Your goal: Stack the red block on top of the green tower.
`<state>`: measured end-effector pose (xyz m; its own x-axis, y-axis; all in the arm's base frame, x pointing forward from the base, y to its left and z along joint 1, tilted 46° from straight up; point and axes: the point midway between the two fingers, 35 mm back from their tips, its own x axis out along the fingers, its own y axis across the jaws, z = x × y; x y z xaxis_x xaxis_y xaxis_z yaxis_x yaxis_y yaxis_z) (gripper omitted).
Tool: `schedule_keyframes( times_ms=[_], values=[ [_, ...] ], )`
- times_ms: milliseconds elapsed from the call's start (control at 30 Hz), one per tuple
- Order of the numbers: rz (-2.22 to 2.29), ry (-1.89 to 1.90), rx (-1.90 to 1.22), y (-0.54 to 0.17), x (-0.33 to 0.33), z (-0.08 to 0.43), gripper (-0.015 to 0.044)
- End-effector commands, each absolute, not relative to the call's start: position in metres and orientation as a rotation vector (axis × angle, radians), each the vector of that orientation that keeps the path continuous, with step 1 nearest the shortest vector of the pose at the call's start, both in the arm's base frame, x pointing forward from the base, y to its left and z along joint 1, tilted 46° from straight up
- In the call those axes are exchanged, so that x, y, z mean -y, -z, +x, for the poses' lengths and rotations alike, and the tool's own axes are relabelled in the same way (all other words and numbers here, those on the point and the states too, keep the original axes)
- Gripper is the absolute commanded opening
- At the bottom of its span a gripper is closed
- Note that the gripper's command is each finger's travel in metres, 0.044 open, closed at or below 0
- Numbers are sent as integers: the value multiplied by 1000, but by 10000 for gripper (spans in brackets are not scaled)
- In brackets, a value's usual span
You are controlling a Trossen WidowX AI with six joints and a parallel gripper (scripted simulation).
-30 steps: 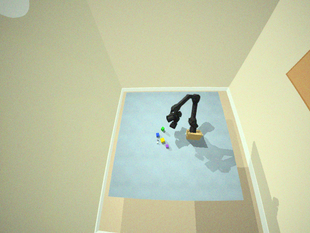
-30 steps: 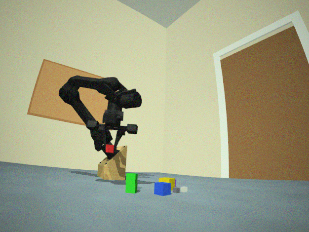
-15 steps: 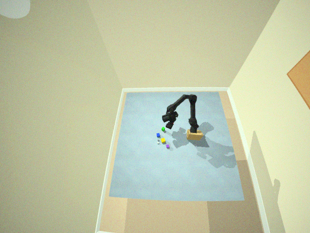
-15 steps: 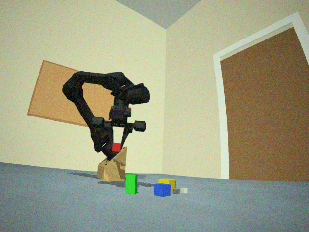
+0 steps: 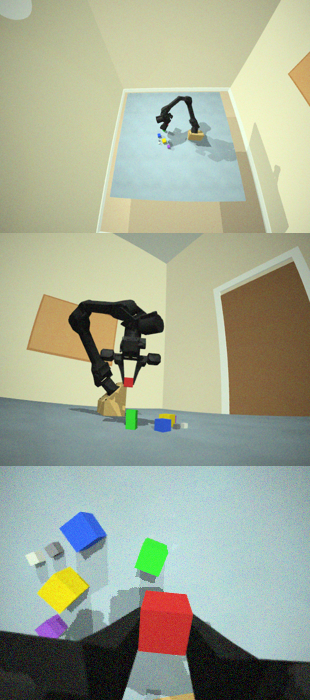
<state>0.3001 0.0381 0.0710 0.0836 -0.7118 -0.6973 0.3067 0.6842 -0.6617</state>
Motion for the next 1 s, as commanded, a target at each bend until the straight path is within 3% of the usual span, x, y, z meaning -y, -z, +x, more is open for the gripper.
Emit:
schedule_keyframes(
  times_ms=[0, 967],
  values=[
    [-392, 787, -1267, -68, -41, 316, 0],
    [-393, 789, -1265, -21, 3, 332, 0]
  ],
)
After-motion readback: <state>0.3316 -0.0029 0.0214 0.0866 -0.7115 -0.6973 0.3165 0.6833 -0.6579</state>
